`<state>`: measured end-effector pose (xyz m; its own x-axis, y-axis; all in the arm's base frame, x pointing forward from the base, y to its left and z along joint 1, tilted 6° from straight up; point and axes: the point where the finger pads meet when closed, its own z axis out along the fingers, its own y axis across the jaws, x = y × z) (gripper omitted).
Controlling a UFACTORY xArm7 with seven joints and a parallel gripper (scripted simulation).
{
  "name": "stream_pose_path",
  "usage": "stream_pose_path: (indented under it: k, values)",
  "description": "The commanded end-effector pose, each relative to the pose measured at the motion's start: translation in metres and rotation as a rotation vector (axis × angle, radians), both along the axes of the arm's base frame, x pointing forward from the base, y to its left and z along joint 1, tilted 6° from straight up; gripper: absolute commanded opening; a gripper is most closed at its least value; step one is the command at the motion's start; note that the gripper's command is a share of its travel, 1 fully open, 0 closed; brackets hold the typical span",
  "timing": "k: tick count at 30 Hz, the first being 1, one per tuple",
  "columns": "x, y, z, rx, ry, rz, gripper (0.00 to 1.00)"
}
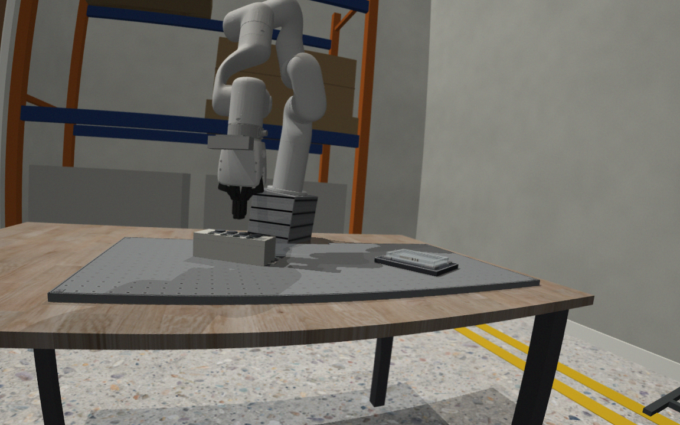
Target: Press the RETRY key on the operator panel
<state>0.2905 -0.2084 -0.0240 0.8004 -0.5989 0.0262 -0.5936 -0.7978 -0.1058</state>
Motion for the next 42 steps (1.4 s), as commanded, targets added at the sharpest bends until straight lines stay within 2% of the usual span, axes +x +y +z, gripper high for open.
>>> stream_pose_path:
  k: [1,11,25,42]
  values:
    - [-0.002,-0.004,0.003,-0.002,-0.002,0.000,0.00]
    - [-0.031,-0.037,0.026,-0.002,-0.001,0.000,0.00]
    - [-0.031,-0.037,0.026,-0.002,-0.002,0.000,0.00]
    - [-0.029,-0.035,0.001,-0.002,-0.002,0.000,0.00]
